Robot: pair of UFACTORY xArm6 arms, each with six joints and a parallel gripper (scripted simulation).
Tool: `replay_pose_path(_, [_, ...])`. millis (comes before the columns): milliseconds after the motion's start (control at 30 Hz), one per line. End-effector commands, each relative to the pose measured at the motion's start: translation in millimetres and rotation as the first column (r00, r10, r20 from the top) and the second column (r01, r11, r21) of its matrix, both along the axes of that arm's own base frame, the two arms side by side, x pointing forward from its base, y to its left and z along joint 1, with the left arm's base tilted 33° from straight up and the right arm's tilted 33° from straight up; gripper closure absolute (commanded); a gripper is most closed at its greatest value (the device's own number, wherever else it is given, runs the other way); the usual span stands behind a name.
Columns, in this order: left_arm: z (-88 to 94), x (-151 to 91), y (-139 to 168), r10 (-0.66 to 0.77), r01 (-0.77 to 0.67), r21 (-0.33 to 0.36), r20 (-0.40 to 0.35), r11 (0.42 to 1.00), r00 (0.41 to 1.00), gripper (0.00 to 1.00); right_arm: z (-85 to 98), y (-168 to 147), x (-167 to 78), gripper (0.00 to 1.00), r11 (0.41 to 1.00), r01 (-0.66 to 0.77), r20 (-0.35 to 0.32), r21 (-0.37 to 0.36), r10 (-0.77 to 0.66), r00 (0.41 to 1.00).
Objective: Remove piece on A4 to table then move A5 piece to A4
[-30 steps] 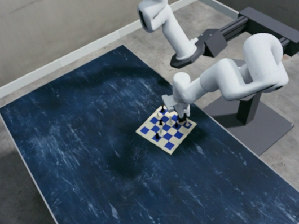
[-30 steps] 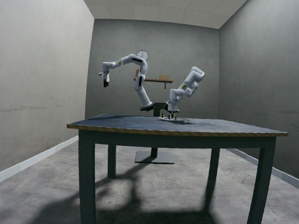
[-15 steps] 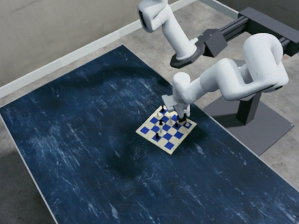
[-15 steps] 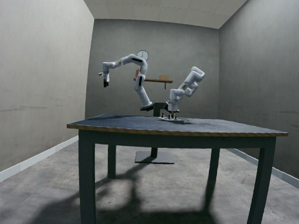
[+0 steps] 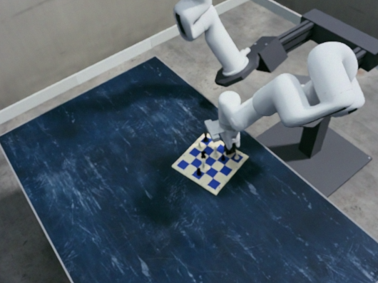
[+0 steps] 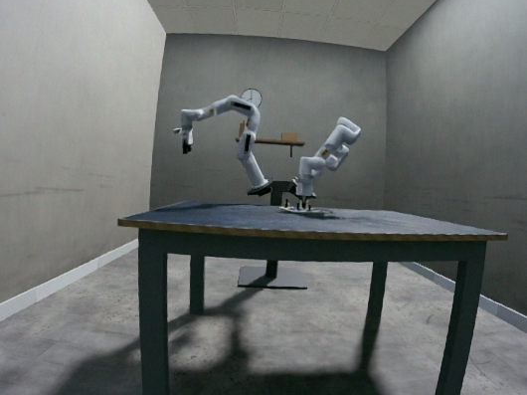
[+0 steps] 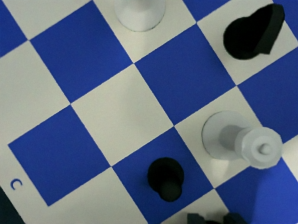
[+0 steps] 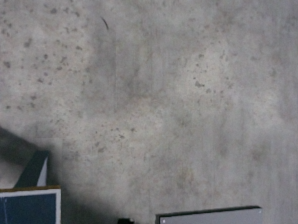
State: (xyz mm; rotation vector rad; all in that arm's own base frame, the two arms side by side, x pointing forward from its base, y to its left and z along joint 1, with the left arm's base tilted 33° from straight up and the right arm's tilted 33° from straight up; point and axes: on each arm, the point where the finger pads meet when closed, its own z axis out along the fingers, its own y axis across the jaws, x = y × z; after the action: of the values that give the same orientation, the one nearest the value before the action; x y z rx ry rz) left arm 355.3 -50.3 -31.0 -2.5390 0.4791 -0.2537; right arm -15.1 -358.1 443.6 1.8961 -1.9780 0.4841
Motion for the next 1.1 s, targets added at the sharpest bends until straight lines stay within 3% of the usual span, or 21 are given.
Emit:
replay_pose_path(0, [5.5, -0.4, -3.7, -0.001, 0.001, -0.002, 0.003, 1.0, 1.0, 1.0, 1.6, -0.1, -0.1, 0.0, 1.0, 0.0, 0.0, -0.004, 0.0, 1.0])
replay_pose_path(200, [33.7, -9.6, -19.8, -0.001, 0.001, -0.002, 0.003, 1.0, 1.0, 1.0, 1.6, -0.1, -0.1, 0.0, 1.0, 0.0, 0.0, -0.004, 0.0, 1.0])
replay_pose_path(267, [33.7, -9.6, -19.8, -0.001, 0.001, -0.002, 0.003, 1.0, 1.0, 1.0, 1.6, -0.1, -0.1, 0.0, 1.0, 0.0, 0.0, -0.004, 0.0, 1.0])
replay_pose_path(567, [80.8, -24.9, -46.4, -0.001, 0.001, -0.003, 0.003, 1.0, 1.0, 1.0, 1.6, -0.1, -0.1, 0.0, 1.0, 0.0, 0.0, -0.004, 0.0, 1.0])
replay_pose_path(1067, [86.6, -17.7, -51.1, 0.008, -0.008, -0.006, 0.009, 1.0, 1.0, 1.0, 1.6, -0.1, -0.1, 0.0, 1.0, 0.0, 0.0, -0.004, 0.0, 1.0])
